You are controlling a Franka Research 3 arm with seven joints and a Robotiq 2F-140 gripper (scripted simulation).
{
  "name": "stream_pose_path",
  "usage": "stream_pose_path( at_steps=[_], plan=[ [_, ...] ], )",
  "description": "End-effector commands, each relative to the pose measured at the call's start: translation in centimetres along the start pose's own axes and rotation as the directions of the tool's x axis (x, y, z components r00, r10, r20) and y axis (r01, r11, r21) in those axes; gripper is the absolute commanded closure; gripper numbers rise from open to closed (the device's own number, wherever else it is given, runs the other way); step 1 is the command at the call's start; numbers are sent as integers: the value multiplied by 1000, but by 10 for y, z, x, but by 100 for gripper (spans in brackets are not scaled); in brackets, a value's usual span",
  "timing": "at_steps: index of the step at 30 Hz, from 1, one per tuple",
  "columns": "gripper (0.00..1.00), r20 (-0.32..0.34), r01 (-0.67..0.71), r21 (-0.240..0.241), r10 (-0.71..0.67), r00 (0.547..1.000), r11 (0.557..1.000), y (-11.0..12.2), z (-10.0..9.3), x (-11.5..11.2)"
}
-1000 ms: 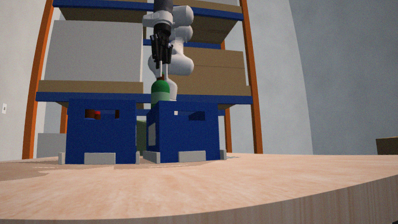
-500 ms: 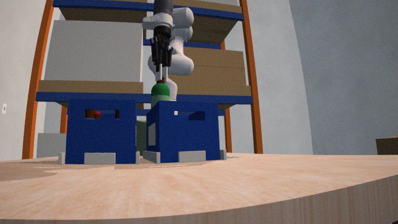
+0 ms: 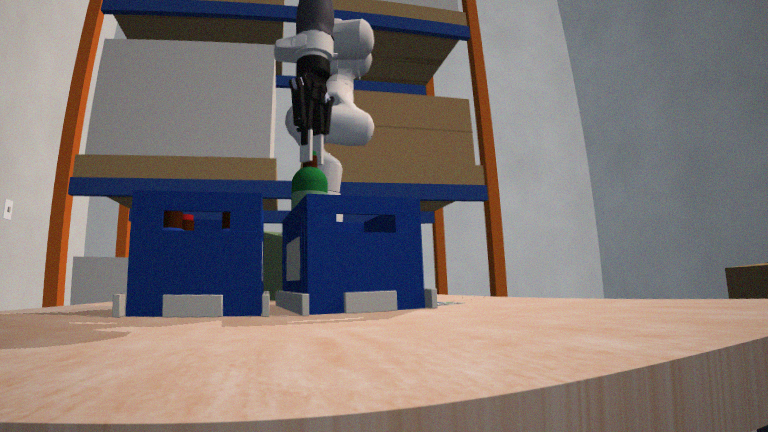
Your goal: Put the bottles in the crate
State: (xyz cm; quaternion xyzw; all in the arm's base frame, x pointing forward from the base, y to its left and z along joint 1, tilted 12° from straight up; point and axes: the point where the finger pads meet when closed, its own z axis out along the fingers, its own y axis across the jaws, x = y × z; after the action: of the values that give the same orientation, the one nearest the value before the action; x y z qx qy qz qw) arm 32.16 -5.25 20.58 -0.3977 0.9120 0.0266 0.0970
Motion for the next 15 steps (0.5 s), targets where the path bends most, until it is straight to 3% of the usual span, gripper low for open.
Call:
stream_pose_path(
  at_steps=[1, 15],
  plan=[
    [100, 11, -2, 14, 1, 1000, 1000, -5, -1, -4],
    [100, 11, -2, 14, 1, 1000, 1000, -5, 13, -4]
  ],
)
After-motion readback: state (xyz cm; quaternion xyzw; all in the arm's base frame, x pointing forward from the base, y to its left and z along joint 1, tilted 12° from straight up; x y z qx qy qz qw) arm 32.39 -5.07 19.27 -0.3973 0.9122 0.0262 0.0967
